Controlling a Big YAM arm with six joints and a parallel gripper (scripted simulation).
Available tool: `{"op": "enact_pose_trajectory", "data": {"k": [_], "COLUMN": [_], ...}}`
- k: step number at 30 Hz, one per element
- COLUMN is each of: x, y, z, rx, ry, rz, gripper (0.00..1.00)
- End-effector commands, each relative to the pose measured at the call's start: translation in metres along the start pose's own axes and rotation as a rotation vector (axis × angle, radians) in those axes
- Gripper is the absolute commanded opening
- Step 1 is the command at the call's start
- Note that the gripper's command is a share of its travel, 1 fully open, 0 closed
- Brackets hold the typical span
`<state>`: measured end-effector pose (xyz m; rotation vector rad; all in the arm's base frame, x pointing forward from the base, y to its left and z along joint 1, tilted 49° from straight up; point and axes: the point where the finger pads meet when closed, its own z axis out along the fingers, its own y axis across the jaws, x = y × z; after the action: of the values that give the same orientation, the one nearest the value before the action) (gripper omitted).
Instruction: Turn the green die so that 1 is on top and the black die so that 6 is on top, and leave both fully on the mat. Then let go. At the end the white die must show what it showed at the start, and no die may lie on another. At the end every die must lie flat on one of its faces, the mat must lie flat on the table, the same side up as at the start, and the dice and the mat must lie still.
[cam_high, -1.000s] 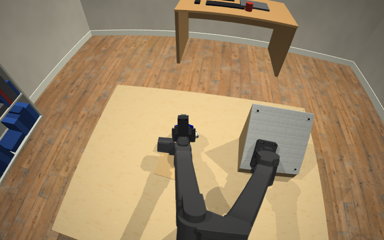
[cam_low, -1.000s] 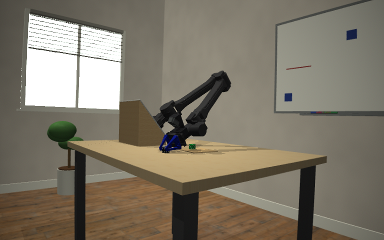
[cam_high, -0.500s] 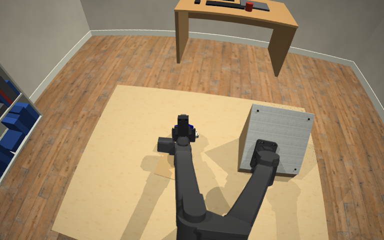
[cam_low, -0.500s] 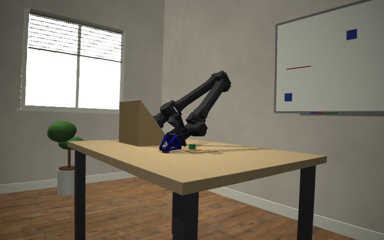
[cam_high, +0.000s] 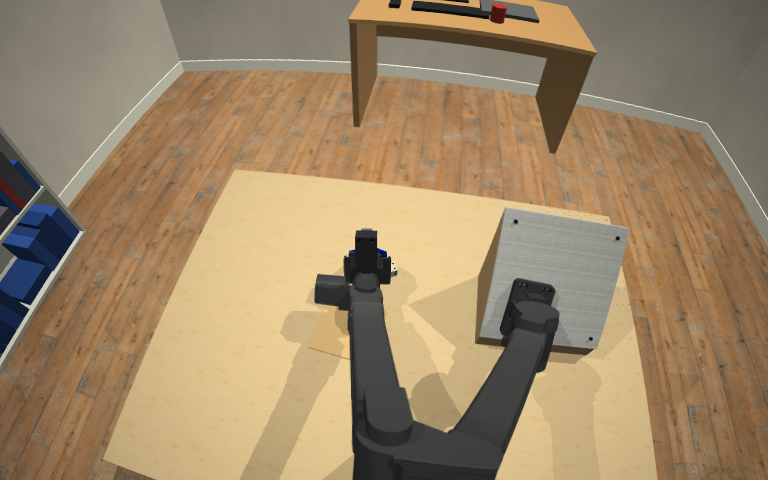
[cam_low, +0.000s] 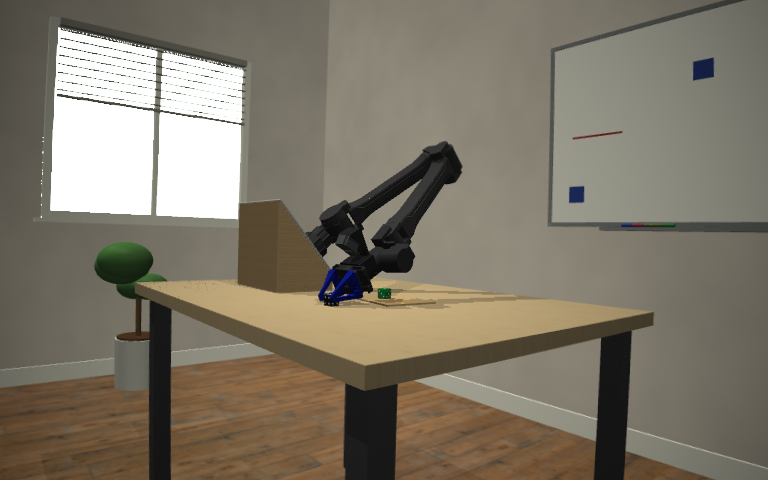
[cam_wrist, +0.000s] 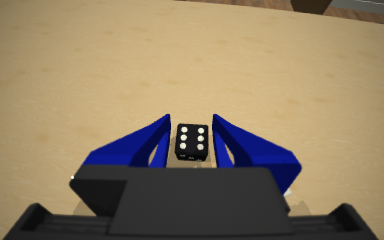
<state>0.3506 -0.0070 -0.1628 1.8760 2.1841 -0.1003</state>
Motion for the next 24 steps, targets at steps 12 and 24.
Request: {"op": "enact_pose_trajectory", "data": {"k": [12,24], "x": [0.001,0.002], "y": [0.01,0.003], "z": [-0.009,-0.039], "rx": [-0.021,-0.01], "ry": [-0.006,-0.005], "rz": [0.005,0.002], "gripper": [0.39,0.39]}}
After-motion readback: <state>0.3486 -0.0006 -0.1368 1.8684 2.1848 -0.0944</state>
